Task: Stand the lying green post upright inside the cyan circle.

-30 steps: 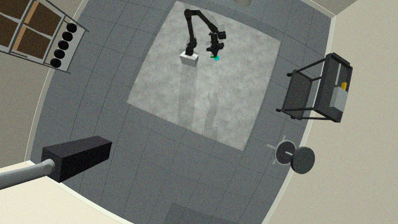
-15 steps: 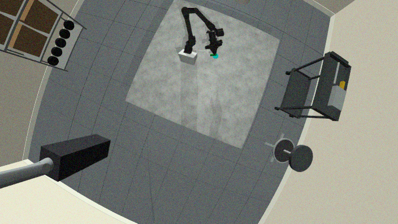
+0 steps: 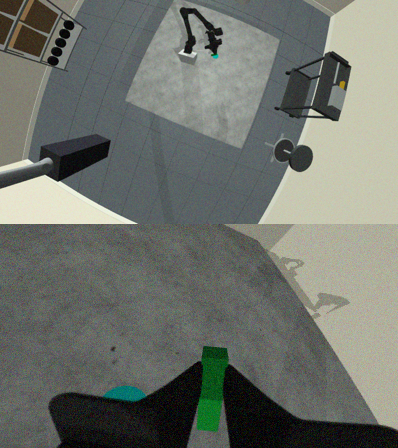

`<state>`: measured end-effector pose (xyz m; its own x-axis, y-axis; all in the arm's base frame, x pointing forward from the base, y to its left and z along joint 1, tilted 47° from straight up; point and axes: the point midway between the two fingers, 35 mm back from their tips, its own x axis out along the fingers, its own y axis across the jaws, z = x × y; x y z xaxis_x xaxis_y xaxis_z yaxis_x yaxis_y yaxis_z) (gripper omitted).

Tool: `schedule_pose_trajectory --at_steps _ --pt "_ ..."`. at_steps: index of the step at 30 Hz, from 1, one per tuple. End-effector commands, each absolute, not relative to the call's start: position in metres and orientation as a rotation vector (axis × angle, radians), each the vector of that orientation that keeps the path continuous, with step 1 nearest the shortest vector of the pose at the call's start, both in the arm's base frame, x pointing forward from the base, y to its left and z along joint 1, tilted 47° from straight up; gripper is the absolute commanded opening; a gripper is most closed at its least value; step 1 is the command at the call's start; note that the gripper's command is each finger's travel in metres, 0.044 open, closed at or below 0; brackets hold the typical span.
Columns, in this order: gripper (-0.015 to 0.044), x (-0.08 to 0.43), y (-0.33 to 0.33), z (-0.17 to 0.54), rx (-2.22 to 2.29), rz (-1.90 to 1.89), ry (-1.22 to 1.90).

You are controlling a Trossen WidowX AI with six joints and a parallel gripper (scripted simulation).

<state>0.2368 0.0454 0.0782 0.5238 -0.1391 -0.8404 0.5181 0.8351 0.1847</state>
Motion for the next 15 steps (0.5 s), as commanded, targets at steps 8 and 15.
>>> schedule_pose_trajectory --at_steps 8,15 --pt "0.0023 0.2364 0.0448 0.081 0.467 -0.429 0.864" --pt "0.0023 0.2367 0.0454 0.0836 0.483 -0.435 0.815"
